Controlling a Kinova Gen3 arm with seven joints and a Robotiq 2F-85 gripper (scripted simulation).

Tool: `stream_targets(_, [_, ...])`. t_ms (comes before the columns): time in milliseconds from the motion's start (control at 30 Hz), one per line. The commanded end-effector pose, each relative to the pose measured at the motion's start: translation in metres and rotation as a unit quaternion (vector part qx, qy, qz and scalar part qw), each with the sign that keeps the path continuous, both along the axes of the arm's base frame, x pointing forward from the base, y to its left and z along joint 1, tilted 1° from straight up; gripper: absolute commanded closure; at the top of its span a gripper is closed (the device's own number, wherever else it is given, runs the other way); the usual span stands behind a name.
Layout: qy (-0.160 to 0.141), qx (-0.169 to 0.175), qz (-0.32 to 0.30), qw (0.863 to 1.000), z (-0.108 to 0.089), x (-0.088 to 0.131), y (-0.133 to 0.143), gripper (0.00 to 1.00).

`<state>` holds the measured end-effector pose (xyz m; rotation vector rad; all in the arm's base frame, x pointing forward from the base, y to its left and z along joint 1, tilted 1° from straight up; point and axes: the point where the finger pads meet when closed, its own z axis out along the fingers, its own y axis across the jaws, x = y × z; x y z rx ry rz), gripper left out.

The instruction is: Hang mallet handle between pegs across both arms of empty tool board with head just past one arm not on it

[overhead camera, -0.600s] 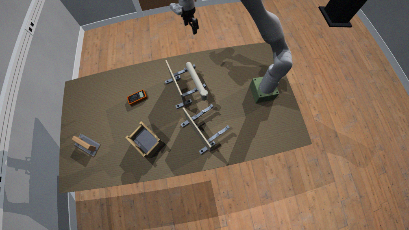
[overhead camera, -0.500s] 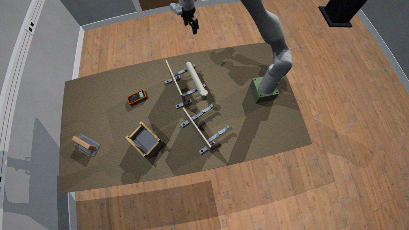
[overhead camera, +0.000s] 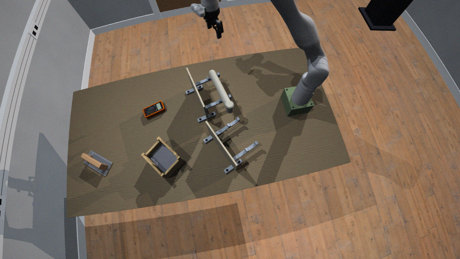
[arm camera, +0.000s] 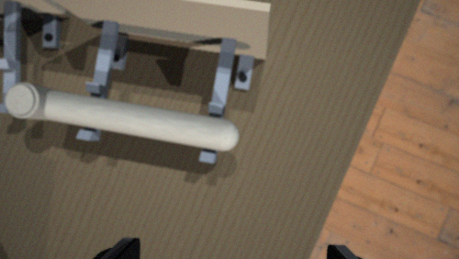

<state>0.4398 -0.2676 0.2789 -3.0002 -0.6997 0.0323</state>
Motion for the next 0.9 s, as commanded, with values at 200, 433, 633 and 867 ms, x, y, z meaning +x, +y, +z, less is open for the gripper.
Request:
stream_targets(200, [-0.002,-0.001,0.027,1.0,-0.007,0.003,0.006,0.0])
stream_targets(433, [-0.006,-0.004,0.137,0.991,-0.039,0.01,0.033,0.0])
stream_targets(633, [-0.009,-0.006,0.226,0.974,-0.063,0.013,0.057,0.0])
stream_targets(867, [-0.013,-0.009,0.351,0.936,-0.094,0.013,0.093,0.0])
